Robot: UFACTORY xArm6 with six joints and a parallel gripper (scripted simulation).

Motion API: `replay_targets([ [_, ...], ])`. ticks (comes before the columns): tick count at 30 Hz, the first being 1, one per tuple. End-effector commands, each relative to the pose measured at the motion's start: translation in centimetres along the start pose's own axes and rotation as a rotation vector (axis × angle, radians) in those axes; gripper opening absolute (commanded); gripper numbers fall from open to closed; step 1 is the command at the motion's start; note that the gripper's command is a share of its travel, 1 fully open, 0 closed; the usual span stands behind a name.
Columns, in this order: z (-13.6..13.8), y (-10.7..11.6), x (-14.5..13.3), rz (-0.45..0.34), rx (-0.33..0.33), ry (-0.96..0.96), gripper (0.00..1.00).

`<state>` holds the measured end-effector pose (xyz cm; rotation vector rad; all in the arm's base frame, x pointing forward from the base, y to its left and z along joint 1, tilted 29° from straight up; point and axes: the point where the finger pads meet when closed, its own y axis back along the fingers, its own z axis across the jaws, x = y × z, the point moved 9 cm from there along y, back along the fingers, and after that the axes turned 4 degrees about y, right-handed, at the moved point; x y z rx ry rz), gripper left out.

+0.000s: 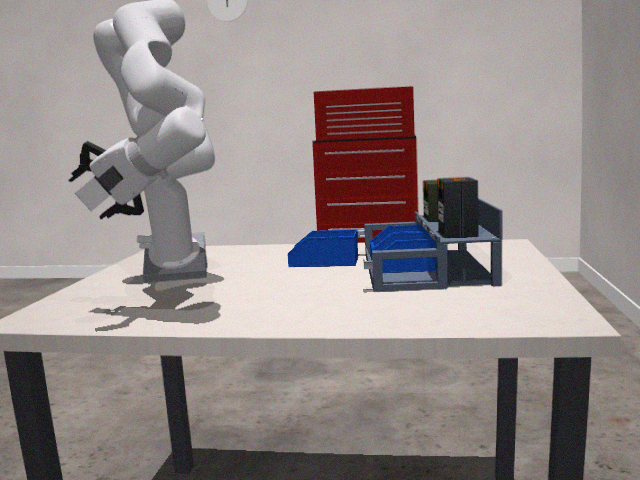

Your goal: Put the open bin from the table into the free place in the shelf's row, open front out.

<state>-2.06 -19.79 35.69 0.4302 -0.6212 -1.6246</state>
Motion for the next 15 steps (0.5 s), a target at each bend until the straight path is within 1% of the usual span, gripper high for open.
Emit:
replay_targets([
  [1,0.1,0.1,0.0,0.001,0.001,-0.002,1.00],
  [9,0.1,0.1,0.0,0.001,0.001,-0.002,1.00],
  [14,-3.1,4.1,-0.3,0.158,0.016,0.121,1.00],
  [15,-3.1,4.1,-0.3,0.158,0.016,0.121,1.00],
])
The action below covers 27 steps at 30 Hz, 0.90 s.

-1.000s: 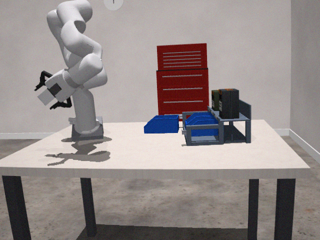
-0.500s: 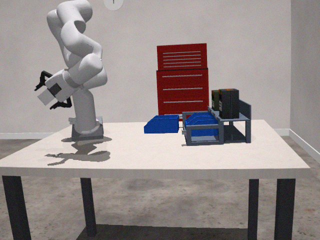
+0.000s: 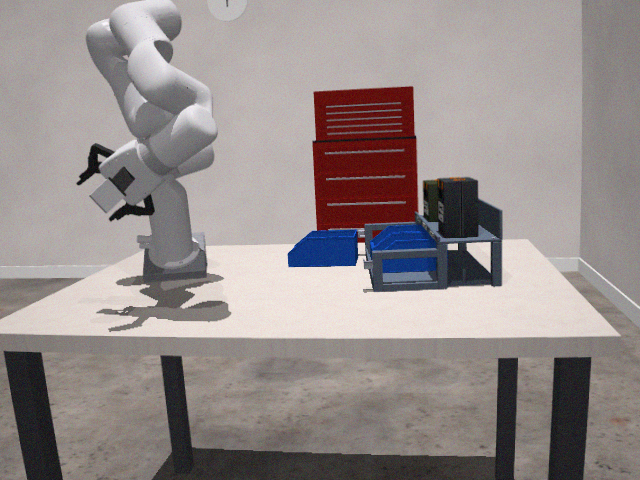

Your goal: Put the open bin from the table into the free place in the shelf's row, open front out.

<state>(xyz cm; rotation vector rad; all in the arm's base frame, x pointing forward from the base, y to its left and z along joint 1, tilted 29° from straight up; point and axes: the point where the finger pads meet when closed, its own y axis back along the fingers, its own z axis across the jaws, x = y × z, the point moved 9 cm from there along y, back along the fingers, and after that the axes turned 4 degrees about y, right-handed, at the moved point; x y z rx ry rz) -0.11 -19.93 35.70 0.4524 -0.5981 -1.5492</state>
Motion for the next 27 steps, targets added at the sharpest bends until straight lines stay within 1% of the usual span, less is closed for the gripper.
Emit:
replay_targets([
  [1,-2.0,2.6,0.1,0.096,0.007,0.071,1.00],
  [11,-2.0,2.6,0.1,0.096,0.007,0.071,1.00],
  [16,-4.4,5.9,-1.3,0.252,0.022,0.195,1.00],
  [27,-4.4,5.9,-1.3,0.252,0.022,0.195,1.00],
])
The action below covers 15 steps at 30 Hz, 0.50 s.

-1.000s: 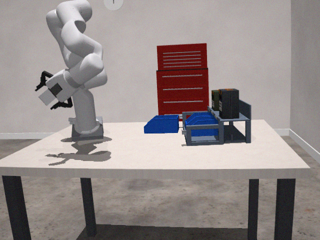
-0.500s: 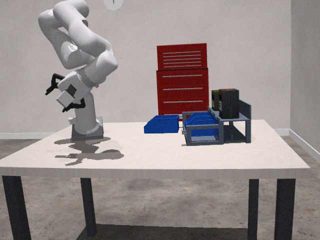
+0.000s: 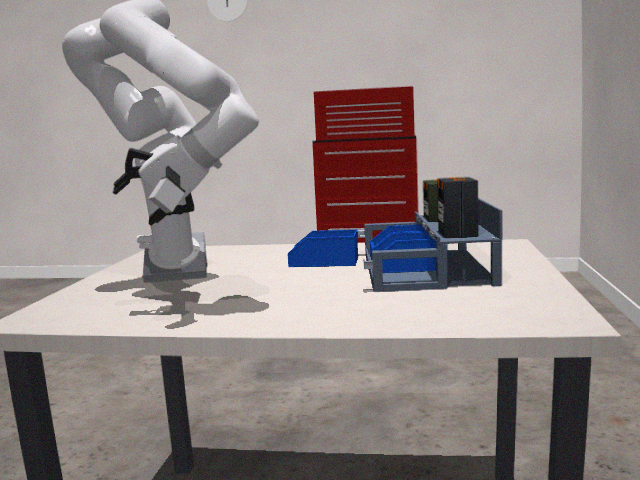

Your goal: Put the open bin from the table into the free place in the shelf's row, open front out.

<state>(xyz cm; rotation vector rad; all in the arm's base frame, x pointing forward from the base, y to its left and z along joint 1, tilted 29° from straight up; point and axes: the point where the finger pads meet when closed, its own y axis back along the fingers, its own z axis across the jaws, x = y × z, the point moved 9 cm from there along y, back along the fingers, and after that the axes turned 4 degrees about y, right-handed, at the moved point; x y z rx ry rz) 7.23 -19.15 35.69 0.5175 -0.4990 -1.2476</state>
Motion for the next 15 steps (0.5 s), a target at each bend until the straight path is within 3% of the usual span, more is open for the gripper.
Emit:
replay_targets([
  [1,0.0,0.1,0.0,0.004,0.001,0.000,1.00],
  [6,-2.3,3.2,-0.9,0.160,0.016,0.123,1.00],
  [15,-2.3,3.2,-0.9,0.160,0.016,0.123,1.00],
])
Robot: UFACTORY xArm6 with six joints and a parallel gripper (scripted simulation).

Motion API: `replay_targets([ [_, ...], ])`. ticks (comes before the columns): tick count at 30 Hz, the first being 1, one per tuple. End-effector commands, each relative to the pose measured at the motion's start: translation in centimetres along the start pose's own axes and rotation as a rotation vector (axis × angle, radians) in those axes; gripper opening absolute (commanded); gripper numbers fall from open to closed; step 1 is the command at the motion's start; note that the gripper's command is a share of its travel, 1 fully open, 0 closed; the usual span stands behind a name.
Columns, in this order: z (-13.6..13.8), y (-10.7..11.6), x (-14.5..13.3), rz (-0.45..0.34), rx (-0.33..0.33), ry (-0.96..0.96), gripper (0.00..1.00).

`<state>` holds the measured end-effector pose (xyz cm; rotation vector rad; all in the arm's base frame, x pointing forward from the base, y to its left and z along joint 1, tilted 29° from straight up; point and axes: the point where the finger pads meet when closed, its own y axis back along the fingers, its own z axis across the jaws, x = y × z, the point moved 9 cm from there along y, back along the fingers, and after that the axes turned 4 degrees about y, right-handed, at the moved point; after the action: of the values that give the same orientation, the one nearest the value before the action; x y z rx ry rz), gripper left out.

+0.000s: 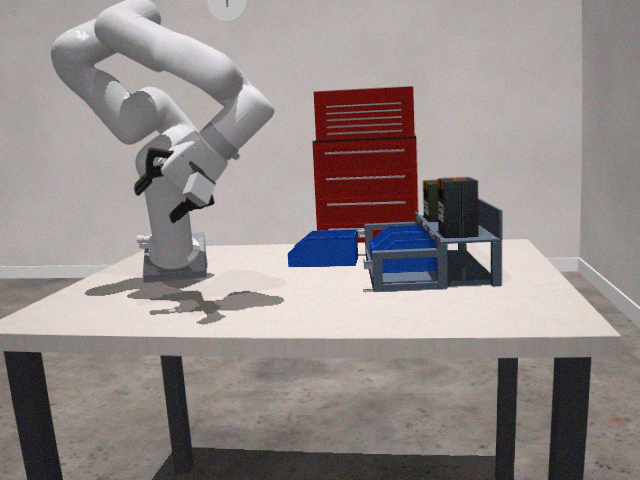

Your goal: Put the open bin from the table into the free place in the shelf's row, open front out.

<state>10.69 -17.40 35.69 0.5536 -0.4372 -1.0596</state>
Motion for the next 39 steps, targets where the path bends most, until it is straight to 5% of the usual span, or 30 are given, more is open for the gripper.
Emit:
replay_targets([
  [1,0.0,0.2,0.0,0.007,0.001,0.002,1.00],
  [3,0.0,0.2,0.0,0.007,0.001,0.002,1.00],
  [8,-2.5,3.4,-0.8,0.163,0.016,0.125,1.00],
  [20,-2.5,3.4,-0.8,0.163,0.016,0.125,1.00],
  [25,-4.7,6.4,-2.5,0.319,0.031,0.249,1.00],
  [37,-4.7,6.4,-2.5,0.319,0.031,0.249,1.00],
  [39,-5.5,7.5,-3.4,0.380,0.037,0.297,1.00],
])
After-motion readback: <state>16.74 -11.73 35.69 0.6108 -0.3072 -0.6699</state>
